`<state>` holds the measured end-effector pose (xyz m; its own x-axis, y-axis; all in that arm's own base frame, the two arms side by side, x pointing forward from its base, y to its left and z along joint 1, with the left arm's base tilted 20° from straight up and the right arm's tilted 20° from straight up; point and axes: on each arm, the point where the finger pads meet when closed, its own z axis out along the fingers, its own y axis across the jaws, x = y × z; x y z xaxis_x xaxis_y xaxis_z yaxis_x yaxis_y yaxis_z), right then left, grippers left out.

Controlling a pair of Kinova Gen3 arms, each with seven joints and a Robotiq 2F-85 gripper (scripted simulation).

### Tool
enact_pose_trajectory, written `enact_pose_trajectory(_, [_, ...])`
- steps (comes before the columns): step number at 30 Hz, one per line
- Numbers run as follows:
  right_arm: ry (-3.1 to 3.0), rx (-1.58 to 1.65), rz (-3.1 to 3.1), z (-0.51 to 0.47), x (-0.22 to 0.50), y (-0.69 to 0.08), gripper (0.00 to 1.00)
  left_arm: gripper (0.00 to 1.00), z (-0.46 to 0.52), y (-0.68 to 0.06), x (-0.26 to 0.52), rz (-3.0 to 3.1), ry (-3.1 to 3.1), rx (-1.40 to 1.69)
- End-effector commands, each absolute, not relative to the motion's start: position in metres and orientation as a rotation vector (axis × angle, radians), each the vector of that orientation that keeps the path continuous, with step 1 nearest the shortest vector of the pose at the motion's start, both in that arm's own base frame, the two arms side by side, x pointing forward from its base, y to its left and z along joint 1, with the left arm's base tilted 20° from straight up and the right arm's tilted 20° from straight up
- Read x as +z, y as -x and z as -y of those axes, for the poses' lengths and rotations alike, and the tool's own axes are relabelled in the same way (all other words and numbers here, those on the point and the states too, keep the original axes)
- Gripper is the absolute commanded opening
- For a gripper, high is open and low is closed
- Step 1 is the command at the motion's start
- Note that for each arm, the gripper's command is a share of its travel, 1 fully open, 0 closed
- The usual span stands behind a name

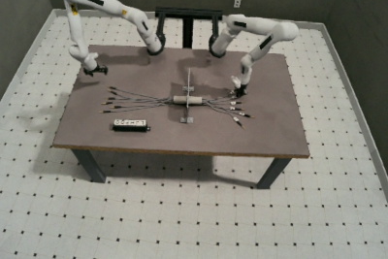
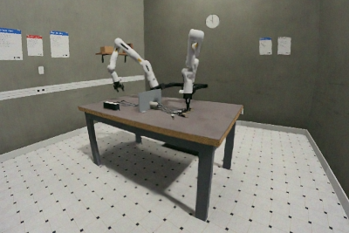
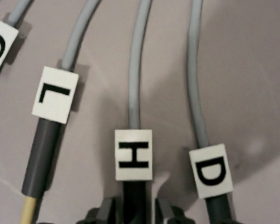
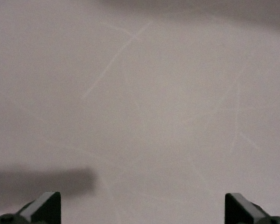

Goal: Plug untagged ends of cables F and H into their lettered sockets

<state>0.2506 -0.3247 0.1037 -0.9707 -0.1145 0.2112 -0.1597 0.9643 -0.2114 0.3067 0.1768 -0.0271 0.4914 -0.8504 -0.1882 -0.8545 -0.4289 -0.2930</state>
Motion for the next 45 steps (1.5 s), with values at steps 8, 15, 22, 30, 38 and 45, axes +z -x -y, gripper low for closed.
enact_pose_trajectory(8, [-0.206, 0.339, 2.917, 0.3249, 0.1043, -0.2509, 1.0, 0.315, -0.1768, -0.3069, -0.0266, -1.427, 2.392, 0.016])
enact_pose_trajectory(15, [-0.206, 0.339, 2.917, 0.3249, 0.1043, -0.2509, 1.0, 0.315, -0.1766, -0.3068, -0.0261, -1.427, 2.392, 0.016])
enact_pose_trajectory(22, [-0.206, 0.339, 2.917, 0.3249, 0.1043, -0.2509, 1.0, 0.315, -0.1766, -0.3068, -0.0261, -1.427, 2.392, 0.016])
enact_pose_trajectory(30, [-0.206, 0.339, 2.917, 0.3249, 0.1043, -0.2509, 1.0, 0.135, -0.1766, -0.3068, -0.0261, -1.427, 2.392, 0.016])
enact_pose_trajectory(38, [-0.206, 0.339, 2.917, 0.3249, 0.1043, -0.2509, 1.0, 0.135, -0.1766, -0.3068, -0.0261, -1.427, 2.392, 0.016])
enact_pose_trajectory(45, [-0.206, 0.339, 2.917, 0.3249, 0.1043, -0.2509, 1.0, 0.135, -0.1766, -0.3068, -0.0261, -1.427, 2.392, 0.016])
